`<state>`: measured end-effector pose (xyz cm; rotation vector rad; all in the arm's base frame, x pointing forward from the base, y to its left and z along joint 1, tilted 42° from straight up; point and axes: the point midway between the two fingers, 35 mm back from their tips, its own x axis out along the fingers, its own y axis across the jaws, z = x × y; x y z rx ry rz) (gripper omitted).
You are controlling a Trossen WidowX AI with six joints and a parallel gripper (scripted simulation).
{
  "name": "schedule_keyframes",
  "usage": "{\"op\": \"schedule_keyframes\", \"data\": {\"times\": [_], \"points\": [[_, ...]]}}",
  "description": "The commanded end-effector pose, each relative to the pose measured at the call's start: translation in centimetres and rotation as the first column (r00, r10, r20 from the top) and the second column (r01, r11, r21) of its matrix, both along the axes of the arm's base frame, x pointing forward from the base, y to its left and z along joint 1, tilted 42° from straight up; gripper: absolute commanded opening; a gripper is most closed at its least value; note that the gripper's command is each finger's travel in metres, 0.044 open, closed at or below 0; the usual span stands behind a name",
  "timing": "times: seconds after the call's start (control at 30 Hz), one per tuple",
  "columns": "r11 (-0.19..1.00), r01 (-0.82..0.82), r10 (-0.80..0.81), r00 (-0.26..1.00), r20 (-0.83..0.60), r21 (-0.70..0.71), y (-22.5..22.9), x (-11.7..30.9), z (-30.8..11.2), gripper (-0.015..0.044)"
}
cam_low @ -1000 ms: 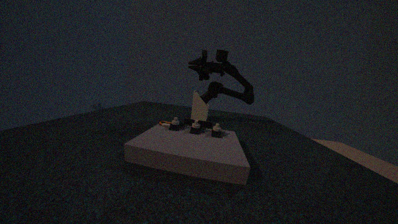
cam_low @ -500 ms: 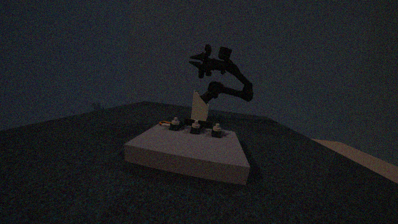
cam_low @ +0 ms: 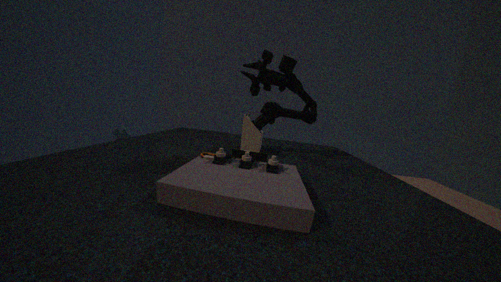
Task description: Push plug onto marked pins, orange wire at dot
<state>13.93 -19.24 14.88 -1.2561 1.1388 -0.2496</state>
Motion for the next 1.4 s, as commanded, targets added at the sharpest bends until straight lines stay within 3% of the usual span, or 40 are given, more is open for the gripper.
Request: {"op": "schedule_keyframes", "data": {"times": [0.0, 1.37], "points": [[1.000, -0.010, 0.009, 0.997, 0.074, 0.016, 0.2, 1.3, 0.9, 0.0115], [0.939, -0.213, -0.008, 0.773, 0.634, 0.271, 5.7, 10.7, 8.1, 0.0115]]}}
